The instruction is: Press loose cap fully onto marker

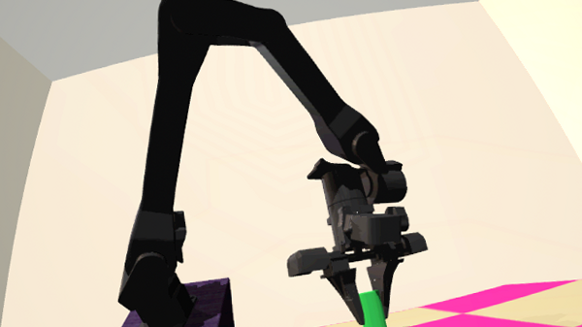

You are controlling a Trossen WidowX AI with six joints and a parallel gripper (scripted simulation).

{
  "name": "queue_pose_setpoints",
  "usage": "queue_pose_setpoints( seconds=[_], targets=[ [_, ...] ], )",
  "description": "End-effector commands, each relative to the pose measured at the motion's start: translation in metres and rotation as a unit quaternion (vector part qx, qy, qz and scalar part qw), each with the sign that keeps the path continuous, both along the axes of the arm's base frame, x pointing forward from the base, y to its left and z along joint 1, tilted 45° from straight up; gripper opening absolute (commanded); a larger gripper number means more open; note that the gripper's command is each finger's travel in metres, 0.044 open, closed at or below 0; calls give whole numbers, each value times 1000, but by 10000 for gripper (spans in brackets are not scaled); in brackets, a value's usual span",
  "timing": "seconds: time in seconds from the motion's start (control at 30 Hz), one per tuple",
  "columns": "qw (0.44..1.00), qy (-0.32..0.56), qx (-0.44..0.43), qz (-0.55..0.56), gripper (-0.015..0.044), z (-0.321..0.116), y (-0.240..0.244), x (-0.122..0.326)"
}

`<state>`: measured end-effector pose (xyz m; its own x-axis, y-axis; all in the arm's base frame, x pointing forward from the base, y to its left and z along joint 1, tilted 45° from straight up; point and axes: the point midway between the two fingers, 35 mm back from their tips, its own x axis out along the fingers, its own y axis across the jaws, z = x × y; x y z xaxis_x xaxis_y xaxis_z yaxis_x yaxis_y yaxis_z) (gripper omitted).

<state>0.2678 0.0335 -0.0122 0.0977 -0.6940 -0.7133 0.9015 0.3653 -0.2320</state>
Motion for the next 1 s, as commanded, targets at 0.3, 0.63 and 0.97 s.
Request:
queue_pose_setpoints(
  seconds=[0.3,0.63,0.97],
  targets=[
    [1000,4,-4,4,0,-1,-1,-1],
    [1000,2,-1,1,79,-1,-1,0],
    [1000,2,-1,1,341,-1,-1,0]
  ],
)
